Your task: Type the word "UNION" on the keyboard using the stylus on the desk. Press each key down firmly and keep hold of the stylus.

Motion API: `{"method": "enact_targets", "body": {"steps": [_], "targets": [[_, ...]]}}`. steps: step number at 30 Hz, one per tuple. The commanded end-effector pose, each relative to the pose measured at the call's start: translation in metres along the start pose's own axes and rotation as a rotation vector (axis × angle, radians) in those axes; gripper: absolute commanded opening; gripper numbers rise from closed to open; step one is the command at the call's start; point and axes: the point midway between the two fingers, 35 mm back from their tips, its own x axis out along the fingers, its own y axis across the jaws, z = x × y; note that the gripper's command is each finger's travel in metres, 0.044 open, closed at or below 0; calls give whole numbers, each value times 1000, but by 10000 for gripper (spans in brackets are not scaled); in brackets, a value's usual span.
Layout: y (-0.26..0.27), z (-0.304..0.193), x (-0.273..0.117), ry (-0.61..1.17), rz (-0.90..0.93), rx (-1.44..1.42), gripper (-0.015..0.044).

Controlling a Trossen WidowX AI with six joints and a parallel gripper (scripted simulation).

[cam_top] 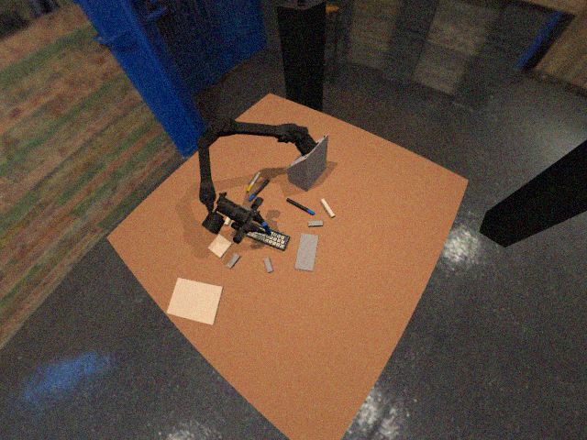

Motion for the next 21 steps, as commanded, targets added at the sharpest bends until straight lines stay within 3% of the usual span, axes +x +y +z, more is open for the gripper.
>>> {"method": "enact_targets", "body": {"steps": [1, 21], "targets": [[-2, 1, 2, -4, -4, -3, 81], [-2, 8, 6, -4, -4, -3, 81]]}}
